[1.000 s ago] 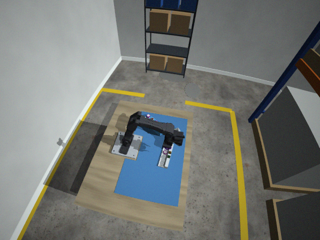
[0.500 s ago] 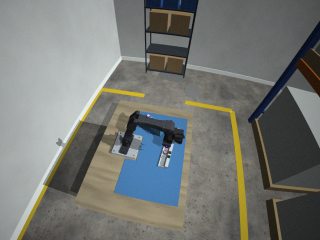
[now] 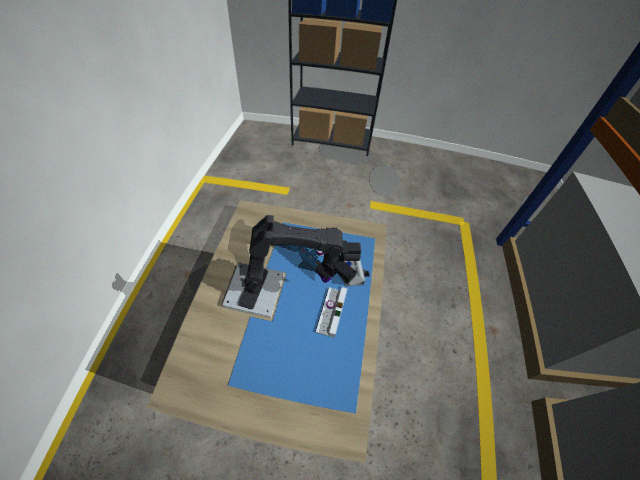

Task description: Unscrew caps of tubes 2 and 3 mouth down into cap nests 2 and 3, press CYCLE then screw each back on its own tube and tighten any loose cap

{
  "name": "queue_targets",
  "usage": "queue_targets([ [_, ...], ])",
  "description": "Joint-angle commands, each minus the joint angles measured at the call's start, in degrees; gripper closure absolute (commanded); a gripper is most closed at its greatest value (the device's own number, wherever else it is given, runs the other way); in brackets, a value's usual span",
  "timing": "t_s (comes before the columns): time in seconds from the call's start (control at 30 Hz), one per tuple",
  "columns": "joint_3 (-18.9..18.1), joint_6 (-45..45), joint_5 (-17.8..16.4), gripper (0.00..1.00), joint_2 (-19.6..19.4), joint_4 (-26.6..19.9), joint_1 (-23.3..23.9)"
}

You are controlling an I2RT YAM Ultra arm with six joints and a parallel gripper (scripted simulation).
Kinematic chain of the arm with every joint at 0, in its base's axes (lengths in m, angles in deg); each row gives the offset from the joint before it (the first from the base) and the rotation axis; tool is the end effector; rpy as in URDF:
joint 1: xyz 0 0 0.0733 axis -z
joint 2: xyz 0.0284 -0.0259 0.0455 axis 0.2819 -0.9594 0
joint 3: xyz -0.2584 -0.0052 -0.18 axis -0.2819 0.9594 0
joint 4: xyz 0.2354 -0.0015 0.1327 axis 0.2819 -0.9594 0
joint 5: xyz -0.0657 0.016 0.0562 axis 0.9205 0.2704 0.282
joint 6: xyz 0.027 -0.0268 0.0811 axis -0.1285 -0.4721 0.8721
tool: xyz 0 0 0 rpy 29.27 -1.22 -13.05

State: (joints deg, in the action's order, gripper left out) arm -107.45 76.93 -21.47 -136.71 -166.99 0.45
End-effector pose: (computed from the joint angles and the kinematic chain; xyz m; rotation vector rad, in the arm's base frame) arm 0.3276 0.0900 0.2762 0.7607 3.0167 -0.0724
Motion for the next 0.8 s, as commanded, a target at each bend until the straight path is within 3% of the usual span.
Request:
queue_targets([
  [0.0,0.67,17.99,0.17,0.51,1.69,0.43,-2.5],
  [0.07,0.67,17.99,0.17,0.51,1.69,0.43,-2.5],
  [0.1,1.29,22.61,0.19,0.51,2.12,0.54,-3.97],
  [0.4,4.27,36.4,0.3,0.51,3.79,0.99,-17.73],
  [0.57,3.94,44.14,0.28,0.51,3.01,0.99,-25.47],
  [0.63,3.94,44.14,0.28,0.51,3.01,0.99,-25.47],
  [0.77,2.65,50.15,0.22,0.51,1.51,0.84,-31.47],
])
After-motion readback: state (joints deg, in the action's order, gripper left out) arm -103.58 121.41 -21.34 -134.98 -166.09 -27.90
